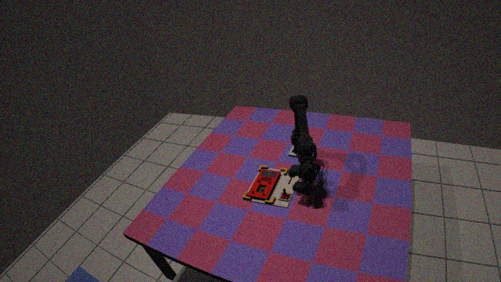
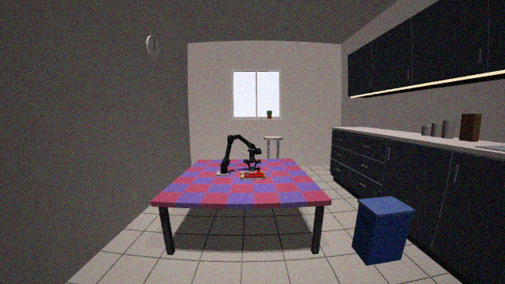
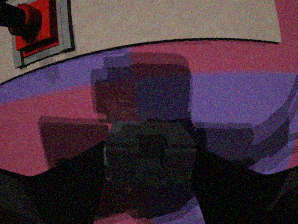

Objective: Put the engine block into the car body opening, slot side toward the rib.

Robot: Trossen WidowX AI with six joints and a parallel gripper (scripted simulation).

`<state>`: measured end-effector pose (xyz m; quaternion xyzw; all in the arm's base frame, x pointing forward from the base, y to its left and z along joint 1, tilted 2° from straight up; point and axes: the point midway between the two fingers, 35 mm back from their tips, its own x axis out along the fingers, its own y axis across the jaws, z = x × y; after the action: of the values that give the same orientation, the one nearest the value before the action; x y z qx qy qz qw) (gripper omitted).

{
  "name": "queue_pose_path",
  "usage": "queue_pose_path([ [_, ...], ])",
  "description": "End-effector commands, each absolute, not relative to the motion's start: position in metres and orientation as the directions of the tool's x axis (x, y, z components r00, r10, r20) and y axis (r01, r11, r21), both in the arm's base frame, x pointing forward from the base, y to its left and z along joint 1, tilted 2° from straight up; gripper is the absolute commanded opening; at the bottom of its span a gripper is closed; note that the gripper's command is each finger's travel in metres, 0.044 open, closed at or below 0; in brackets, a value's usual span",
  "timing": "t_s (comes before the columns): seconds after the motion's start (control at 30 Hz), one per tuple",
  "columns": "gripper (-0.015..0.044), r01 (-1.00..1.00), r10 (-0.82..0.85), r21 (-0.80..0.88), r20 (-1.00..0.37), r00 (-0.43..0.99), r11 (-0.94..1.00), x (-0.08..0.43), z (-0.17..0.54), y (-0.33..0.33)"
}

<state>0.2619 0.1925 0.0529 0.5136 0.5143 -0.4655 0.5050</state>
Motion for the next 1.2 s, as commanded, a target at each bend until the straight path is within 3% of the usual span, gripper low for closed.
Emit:
queue_pose_path([
  [0.0, 0.0091, 0.998, 0.061, 0.039, -0.997, 0.037, 0.042, 0.262, 0.052, 0.193],
  [0.13, 0.0, 0.995, 0.08, 0.066, -0.995, 0.06, 0.069, 0.268, 0.058, 0.194],
  [1.17, 0.0, 0.998, 0.064, 0.042, -0.997, 0.039, 0.045, 0.258, 0.152, 0.198],
])
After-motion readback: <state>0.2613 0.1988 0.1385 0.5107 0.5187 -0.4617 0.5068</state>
